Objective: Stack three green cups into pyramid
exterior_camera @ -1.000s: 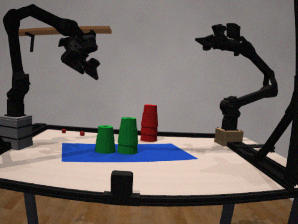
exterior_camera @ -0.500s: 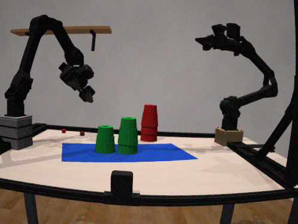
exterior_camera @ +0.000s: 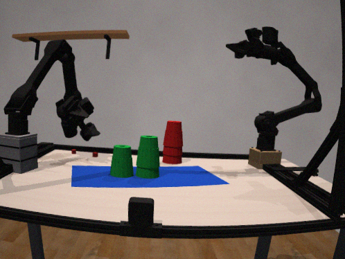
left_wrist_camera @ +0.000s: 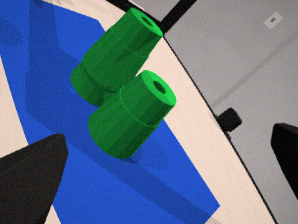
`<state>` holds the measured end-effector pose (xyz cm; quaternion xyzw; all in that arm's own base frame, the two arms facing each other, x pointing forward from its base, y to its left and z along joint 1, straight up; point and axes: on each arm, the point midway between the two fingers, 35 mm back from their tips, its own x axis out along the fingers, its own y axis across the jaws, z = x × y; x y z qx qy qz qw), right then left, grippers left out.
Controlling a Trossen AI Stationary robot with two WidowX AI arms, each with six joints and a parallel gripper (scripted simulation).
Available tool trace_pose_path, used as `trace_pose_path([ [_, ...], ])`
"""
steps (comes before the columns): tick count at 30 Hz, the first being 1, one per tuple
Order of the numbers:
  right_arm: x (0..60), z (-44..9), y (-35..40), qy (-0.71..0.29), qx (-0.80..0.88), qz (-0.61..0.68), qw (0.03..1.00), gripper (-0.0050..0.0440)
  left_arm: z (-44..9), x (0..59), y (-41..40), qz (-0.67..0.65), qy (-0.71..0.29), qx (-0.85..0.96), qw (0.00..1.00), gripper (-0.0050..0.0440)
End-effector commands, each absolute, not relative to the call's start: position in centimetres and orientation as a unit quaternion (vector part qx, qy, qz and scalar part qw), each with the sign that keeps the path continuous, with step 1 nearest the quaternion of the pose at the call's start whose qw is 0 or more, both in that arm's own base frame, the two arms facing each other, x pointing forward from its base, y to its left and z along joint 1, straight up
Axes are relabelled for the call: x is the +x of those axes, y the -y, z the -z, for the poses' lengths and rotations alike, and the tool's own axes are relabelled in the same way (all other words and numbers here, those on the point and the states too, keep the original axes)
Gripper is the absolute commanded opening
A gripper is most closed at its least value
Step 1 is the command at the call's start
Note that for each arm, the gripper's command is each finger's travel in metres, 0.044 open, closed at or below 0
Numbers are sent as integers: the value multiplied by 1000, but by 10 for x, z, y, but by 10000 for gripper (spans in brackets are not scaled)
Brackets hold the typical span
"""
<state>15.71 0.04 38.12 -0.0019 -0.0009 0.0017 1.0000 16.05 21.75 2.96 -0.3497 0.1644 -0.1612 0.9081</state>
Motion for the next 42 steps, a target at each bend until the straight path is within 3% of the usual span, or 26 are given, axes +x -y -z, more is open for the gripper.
trace_pose_path([
  [1, 157, -381, 0, 0, 0, 0, 1000, 24, -27, 160, -220, 157, -155, -352, 910, 440],
  [13, 182, -379, -1, -26, -14, -3, 1000, 312, -27, 160, -220, 157, -155, -352, 910, 440],
  [15, 182, -379, -1, -26, -14, -3, 1000, 312, -27, 160, -220, 157, -155, -352, 910, 440],
  [20, 212, -375, -5, -68, -10, -12, 998, 432, -27, 160, -220, 157, -155, -352, 910, 440],
  [32, 301, -345, -27, -197, 20, -37, 980, 440, -27, 160, -220, 157, -155, -352, 910, 440],
  [42, 396, -266, -67, -346, 43, -50, 936, 440, -27, 160, -220, 157, -155, -352, 910, 440],
])
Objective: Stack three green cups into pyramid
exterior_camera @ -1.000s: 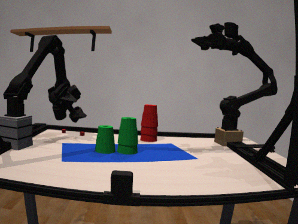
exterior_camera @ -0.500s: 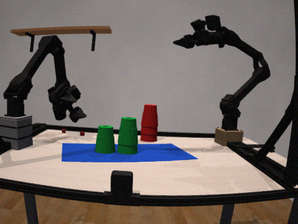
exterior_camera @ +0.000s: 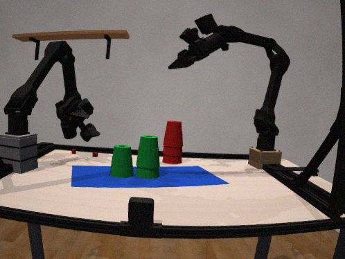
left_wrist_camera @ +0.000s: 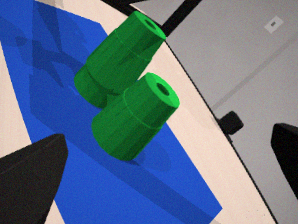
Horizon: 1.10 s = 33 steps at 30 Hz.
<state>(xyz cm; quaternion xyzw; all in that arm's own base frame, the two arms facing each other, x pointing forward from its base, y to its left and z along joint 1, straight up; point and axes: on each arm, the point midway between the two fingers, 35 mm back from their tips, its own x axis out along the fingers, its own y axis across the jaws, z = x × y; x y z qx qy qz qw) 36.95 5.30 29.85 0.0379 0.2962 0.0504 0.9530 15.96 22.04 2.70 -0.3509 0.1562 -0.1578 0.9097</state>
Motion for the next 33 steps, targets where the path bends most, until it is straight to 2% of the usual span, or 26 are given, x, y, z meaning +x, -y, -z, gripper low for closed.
trace_pose_path([
  [1, 404, -256, -72, -360, 45, -51, 931, 440, -27, 160, -220, 157, -155, -352, 910, 440],
  [17, 462, -140, -117, -488, 49, -44, 870, 440, -27, 160, -220, 157, -155, -352, 910, 440],
  [33, 468, -112, -124, -506, 49, -42, 860, 440, -27, 160, -220, 157, -155, -352, 910, 440],
])
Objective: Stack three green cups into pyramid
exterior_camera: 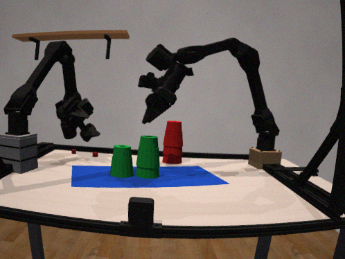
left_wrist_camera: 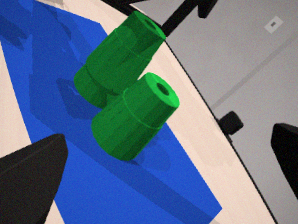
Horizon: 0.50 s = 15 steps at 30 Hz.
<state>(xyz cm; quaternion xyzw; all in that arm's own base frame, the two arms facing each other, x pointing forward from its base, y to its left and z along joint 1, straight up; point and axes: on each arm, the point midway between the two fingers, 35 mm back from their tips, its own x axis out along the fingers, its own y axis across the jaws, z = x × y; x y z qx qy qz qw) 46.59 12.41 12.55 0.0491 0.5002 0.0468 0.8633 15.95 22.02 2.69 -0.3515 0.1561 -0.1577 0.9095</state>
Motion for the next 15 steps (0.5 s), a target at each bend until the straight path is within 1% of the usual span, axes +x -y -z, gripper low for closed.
trace_pose_path([
  [1, 468, -108, -124, -506, 49, -42, 860, 440, -27, 160, -220, 157, -155, -352, 910, 440],
  [15, 468, -103, -124, -506, 49, -42, 860, 440, -27, 160, -220, 157, -155, -352, 910, 440],
])
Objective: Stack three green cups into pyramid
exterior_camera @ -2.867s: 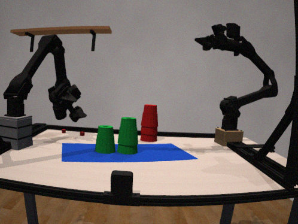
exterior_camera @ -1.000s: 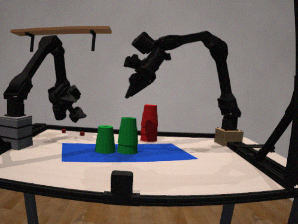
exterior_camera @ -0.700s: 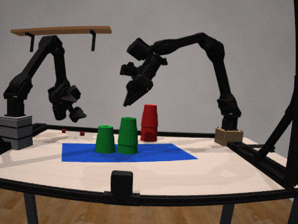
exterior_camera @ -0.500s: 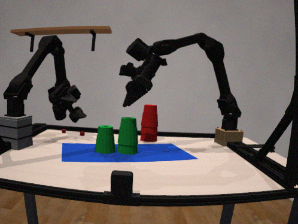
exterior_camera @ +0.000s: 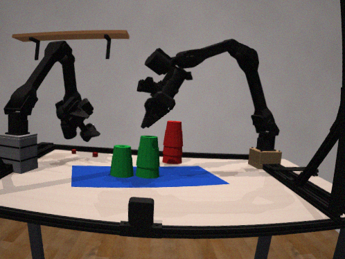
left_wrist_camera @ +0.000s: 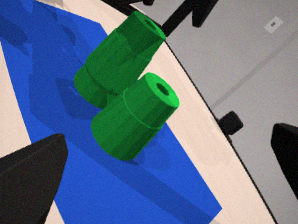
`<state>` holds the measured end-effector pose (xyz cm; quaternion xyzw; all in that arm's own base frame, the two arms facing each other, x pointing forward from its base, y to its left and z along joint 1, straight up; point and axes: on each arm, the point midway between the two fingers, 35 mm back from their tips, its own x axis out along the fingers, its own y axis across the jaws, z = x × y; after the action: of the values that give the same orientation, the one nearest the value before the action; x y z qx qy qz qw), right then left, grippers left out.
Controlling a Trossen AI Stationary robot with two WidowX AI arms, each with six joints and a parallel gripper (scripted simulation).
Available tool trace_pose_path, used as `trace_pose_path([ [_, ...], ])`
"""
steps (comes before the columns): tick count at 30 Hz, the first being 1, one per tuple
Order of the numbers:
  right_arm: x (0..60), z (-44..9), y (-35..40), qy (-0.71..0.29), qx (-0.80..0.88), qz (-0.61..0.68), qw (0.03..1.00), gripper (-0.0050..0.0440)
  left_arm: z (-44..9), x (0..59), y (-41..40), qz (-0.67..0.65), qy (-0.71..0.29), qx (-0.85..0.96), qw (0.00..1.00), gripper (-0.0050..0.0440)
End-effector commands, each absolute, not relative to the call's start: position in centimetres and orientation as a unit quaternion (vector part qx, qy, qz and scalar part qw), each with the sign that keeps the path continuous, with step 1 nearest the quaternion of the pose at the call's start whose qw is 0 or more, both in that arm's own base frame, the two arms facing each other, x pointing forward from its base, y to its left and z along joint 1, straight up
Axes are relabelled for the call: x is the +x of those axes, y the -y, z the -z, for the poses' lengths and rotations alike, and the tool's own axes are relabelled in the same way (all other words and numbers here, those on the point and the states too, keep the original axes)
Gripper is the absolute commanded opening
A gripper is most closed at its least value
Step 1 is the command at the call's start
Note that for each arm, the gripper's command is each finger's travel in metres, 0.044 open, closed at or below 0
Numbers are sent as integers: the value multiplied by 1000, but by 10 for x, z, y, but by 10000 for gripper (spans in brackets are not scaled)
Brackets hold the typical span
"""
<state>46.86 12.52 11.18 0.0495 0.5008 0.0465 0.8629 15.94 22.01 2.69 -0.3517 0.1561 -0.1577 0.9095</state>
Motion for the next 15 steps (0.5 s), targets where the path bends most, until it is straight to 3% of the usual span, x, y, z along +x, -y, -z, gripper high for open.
trace_pose_path([
  [1, 468, -102, -124, -506, 49, -42, 860, 440, -27, 160, -220, 157, -155, -352, 910, 440],
  [15, 468, -82, -124, -506, 49, -42, 860, 440, -27, 160, -220, 157, -155, -352, 910, 440],
])
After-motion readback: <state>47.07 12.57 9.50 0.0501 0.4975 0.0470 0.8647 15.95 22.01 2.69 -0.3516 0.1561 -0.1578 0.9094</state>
